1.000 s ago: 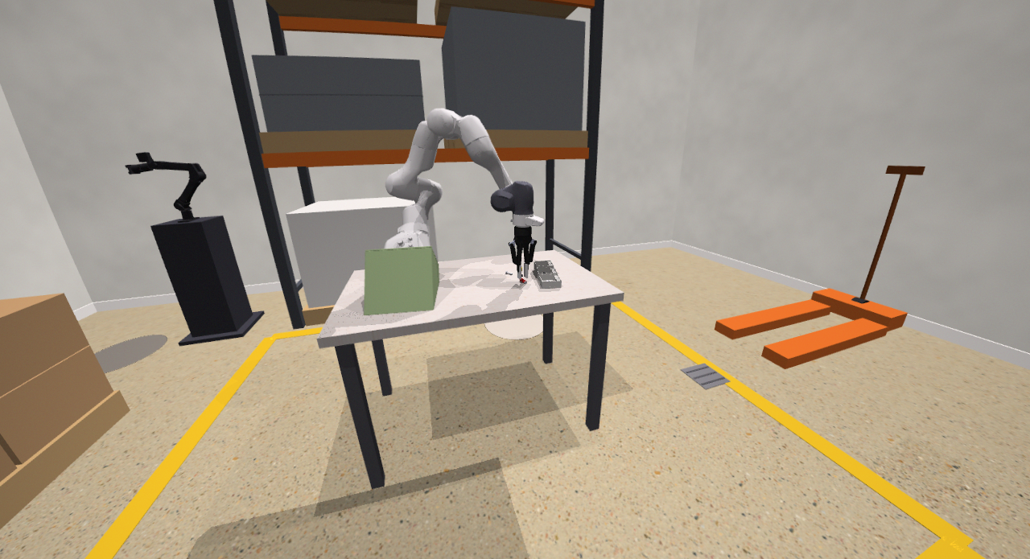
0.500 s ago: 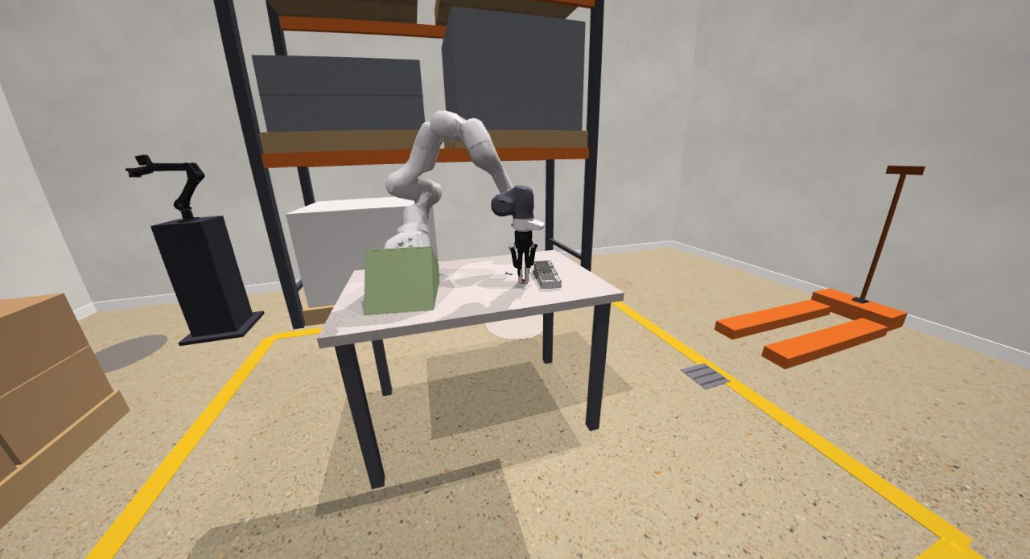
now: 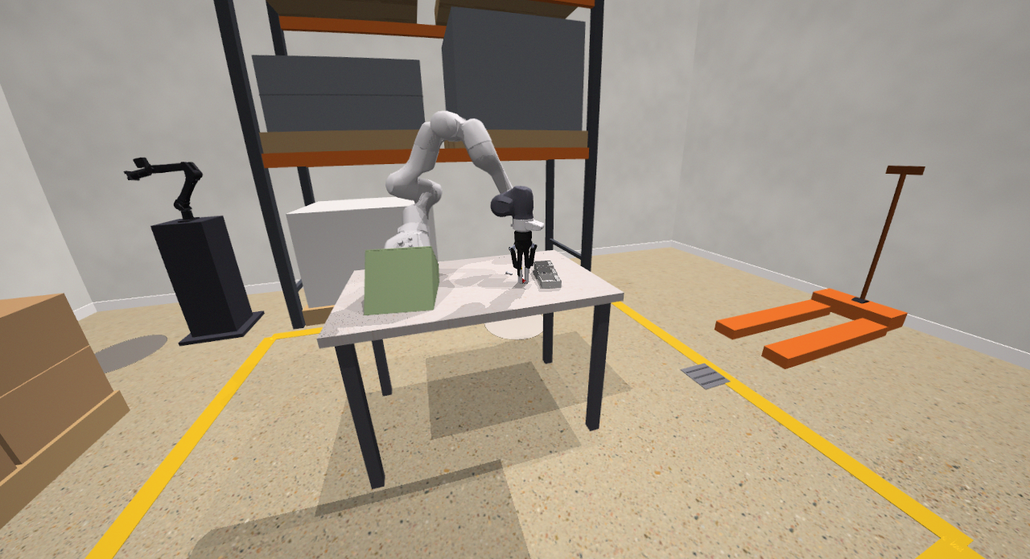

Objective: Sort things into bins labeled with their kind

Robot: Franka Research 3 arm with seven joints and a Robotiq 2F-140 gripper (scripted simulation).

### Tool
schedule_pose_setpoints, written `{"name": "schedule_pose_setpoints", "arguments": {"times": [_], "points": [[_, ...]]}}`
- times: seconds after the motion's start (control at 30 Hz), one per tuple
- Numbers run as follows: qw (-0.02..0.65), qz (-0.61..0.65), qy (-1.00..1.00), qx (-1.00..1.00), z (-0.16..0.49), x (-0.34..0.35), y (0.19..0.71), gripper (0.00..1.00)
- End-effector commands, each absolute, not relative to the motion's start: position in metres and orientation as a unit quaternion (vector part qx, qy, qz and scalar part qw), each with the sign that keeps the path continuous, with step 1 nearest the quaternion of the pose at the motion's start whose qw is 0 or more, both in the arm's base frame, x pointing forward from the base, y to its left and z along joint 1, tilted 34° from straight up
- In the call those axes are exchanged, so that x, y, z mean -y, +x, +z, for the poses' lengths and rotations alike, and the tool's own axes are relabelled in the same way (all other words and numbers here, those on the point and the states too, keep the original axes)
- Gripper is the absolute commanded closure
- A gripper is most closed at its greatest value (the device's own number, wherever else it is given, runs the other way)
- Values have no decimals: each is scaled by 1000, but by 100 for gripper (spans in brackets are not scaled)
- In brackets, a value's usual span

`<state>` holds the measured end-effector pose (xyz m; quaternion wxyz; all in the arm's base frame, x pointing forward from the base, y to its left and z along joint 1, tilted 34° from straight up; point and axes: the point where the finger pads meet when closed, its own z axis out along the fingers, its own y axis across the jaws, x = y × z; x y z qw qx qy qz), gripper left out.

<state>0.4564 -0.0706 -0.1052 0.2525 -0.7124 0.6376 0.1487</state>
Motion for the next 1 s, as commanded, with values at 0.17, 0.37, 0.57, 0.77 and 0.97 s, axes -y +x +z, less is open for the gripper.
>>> {"name": "schedule_pose_setpoints", "arguments": {"times": [0.17, 0.37, 0.57, 0.77, 0.97], "points": [[252, 147, -711, -640, -105, 72, 457, 83], [252, 147, -711, -640, -105, 72, 457, 95], [252, 147, -711, -640, -105, 72, 457, 95], [252, 147, -711, -640, -105, 72, 457, 95], [252, 147, -711, -640, -105, 72, 457, 95]]}}
